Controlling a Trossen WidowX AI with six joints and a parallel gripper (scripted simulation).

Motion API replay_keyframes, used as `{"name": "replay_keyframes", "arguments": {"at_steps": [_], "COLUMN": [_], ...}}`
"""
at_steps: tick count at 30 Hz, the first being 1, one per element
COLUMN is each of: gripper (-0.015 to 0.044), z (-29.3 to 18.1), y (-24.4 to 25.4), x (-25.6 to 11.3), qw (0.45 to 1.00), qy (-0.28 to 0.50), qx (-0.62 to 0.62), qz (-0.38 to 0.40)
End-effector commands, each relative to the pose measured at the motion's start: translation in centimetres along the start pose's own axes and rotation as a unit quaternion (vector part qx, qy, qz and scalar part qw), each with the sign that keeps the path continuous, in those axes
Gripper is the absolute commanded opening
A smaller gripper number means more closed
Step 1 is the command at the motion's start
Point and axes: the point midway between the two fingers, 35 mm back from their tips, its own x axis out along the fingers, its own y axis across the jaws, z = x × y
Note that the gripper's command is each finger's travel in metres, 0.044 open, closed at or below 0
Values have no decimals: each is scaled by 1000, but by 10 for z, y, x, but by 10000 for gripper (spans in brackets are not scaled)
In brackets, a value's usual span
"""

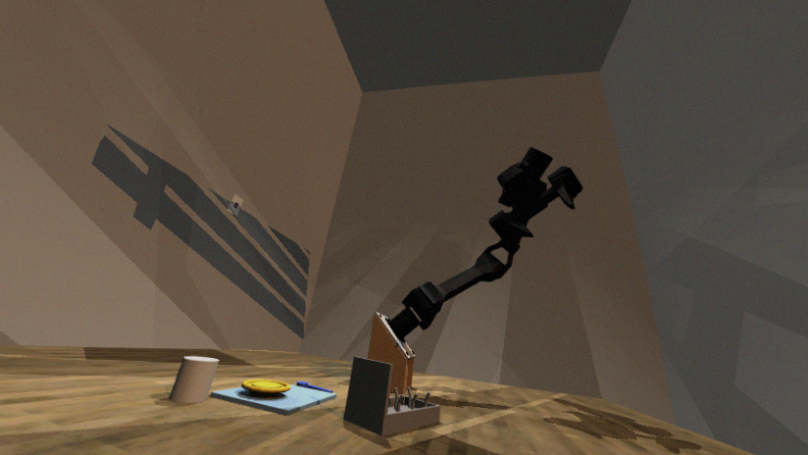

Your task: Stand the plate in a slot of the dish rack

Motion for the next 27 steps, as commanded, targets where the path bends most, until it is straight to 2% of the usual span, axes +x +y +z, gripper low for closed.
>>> {"name": "replay_keyframes", "arguments": {"at_steps": [1, 6, 13, 27], "gripper": [400, 400, 400, 400], "z": [24, 61, 139, 232], "y": [-8, -26, -83, -228], "x": [10, 26, 51, 78], "qw": [1000, 997, 985, 941], "qy": [-12, -18, -7, 128], "qx": [-20, -48, -107, -206], "qz": [-21, -57, -134, -236]}}
